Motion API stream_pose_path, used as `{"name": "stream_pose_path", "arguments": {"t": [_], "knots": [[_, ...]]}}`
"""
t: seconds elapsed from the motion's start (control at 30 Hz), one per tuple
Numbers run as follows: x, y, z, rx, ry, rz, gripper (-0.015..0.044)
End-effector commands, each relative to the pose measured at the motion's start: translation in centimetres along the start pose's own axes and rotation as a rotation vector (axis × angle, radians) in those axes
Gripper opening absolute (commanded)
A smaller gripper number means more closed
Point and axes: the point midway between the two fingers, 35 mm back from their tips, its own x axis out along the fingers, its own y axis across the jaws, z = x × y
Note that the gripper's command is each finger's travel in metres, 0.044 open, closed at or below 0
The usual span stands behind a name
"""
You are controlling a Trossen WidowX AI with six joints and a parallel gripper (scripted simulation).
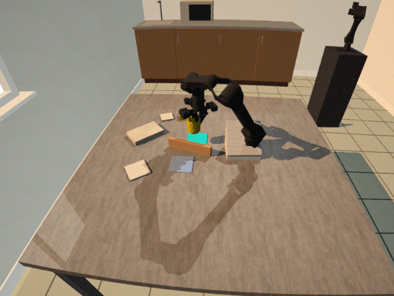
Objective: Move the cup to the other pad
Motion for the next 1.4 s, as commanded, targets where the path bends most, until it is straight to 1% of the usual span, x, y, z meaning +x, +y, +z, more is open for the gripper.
{"name": "stream_pose_path", "arguments": {"t": [0.0,0.33,0.5,1.37], "knots": [[-0.2,-1.0,1.0,-0.005,-0.006,0.001,0.0],[-0.3,-3.1,2.9,-0.005,-0.008,0.0,0.0],[-0.1,-3.2,3.0,-0.005,-0.008,0.0,0.0],[3.7,-3.2,3.1,-0.005,-0.007,0.001,0.0]]}}
